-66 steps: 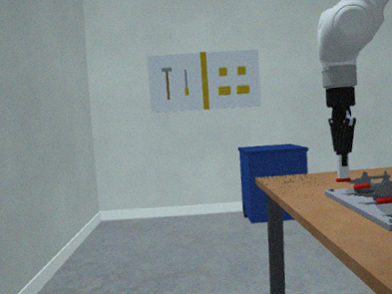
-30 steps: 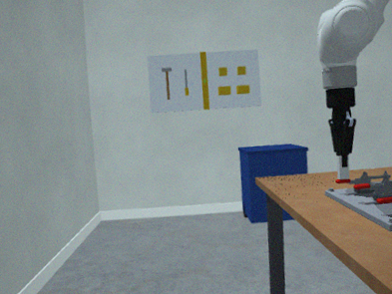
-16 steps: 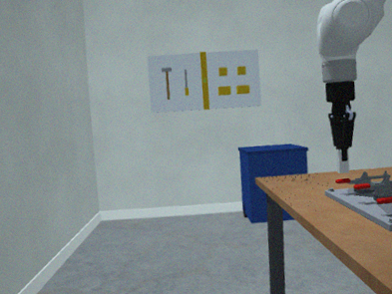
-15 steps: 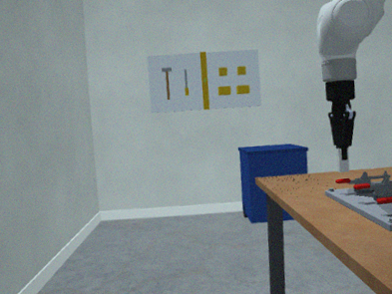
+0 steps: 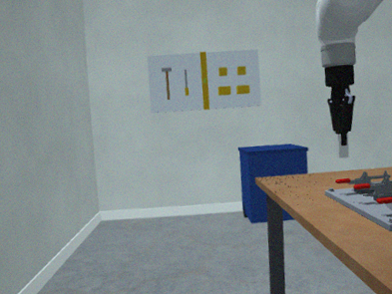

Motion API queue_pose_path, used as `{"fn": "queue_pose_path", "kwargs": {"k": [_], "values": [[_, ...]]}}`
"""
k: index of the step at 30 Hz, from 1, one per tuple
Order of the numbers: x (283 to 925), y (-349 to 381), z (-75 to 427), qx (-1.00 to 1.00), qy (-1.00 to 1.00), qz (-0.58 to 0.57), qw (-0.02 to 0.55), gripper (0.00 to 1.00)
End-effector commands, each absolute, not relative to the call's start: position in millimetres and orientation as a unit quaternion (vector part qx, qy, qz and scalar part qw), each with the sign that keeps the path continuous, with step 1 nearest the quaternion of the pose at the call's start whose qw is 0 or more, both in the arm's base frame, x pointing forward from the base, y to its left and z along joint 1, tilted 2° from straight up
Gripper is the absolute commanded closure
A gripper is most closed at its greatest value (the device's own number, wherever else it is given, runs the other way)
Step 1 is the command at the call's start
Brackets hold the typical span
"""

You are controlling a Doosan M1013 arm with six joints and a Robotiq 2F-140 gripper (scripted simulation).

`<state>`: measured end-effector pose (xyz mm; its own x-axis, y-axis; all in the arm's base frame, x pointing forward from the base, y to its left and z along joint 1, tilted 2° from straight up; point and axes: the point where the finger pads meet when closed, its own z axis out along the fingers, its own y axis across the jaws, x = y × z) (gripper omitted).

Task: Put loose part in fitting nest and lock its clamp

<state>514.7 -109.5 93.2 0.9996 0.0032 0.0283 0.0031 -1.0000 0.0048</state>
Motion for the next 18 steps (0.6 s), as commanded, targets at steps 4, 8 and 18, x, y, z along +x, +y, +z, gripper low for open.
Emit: {"fn": "queue_pose_path", "kwargs": {"k": [4, 8, 18], "values": [[514.4, -109.4, 102.0, 1.0, 0.002, 0.014, 0.002, 0.9], [514.4, -109.4, 103.3, 1.0, 0.002, 0.014, 0.002, 0.9], [514.4, -109.4, 103.4, 1.0, 0.002, 0.014, 0.002, 0.9]]}}
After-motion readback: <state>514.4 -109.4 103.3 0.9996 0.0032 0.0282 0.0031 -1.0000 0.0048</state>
